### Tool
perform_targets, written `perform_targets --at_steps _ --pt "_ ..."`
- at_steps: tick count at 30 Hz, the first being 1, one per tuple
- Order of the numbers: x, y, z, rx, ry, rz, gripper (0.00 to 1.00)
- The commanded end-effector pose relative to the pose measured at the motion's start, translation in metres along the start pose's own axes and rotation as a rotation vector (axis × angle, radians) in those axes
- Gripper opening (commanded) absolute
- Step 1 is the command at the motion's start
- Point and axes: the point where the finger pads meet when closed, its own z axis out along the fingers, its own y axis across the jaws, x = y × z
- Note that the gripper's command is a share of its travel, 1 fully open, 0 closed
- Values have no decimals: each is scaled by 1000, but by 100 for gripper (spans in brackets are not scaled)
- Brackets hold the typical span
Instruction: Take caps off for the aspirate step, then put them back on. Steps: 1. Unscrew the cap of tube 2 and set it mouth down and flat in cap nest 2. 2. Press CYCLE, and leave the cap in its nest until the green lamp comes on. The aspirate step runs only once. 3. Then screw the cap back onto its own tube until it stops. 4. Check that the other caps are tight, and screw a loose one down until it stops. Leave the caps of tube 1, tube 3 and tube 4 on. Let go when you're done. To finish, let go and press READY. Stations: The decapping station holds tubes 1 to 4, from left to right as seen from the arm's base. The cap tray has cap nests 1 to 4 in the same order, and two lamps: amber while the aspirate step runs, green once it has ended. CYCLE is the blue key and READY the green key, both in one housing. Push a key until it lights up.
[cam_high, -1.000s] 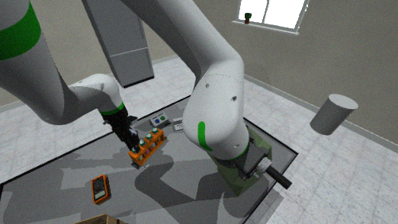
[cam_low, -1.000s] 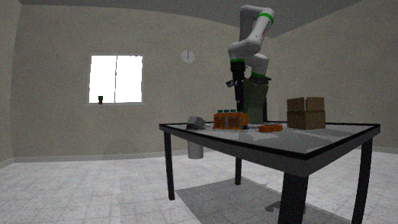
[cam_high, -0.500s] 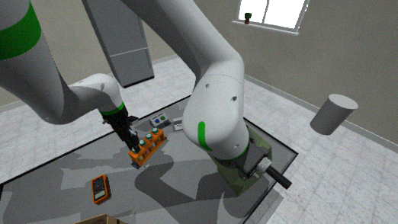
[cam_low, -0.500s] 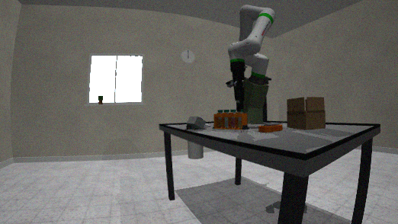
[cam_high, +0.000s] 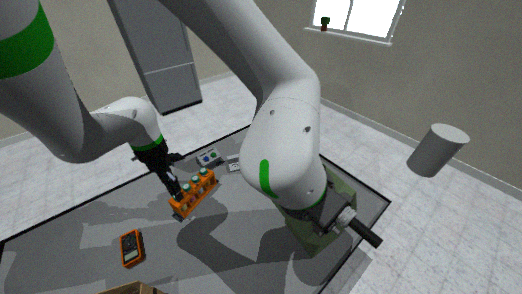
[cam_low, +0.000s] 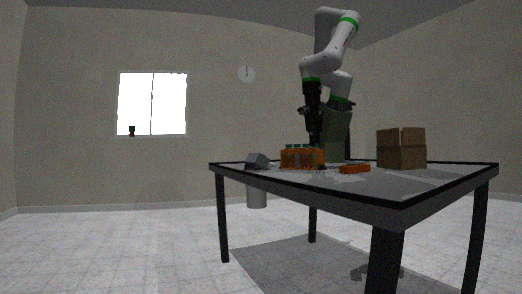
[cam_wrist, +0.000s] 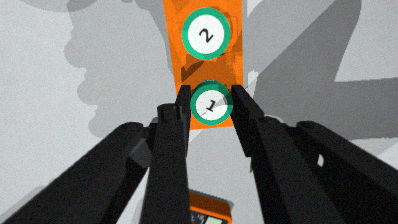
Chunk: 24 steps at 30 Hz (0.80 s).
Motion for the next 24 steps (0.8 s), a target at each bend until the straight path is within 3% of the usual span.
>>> perform_targets --at_steps 1,9,10,20,24 --pt "0 -1 0 1 4 80 30" --pt "0 -1 0 1 4 149 30" --pt "0 -1 -1 1 4 149 41" --pt "0 -1 -1 2 4 149 41" --pt "0 -1 -13 1 4 149 41"
